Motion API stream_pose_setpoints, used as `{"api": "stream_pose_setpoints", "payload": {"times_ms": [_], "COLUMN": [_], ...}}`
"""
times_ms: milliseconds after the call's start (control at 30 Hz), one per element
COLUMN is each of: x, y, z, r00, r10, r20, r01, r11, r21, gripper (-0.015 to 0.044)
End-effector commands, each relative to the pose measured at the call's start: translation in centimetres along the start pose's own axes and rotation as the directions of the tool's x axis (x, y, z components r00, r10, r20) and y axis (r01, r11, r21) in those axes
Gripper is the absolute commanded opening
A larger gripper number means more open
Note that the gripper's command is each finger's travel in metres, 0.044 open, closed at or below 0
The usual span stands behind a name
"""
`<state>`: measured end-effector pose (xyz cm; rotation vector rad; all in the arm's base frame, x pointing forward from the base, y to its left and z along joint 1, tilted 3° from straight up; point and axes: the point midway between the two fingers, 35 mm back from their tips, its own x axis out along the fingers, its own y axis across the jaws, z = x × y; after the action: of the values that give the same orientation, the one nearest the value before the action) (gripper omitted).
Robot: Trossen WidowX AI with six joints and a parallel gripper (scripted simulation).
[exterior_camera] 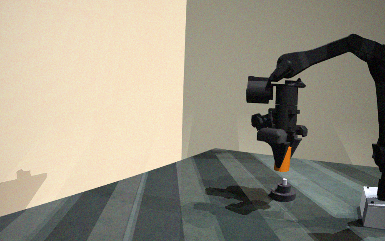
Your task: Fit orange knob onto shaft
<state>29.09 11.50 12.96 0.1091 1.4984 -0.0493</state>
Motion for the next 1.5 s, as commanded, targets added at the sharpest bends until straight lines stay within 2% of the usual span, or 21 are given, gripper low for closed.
{"api": "stream_pose_setpoints", "payload": {"times_ms": [0,1467], "x": [0.5,4.1], "y": [-1.1,-13.2], "z": [0.6,4.4], "r00": [1.000,1.000], "r10": [0.001,-0.013], "r20": [-0.003,0.004], "r01": [-0.001,0.013], "r11": [1.000,1.000], "r21": [-0.001,-0.002], "gripper": [0.0000,0.0000]}}
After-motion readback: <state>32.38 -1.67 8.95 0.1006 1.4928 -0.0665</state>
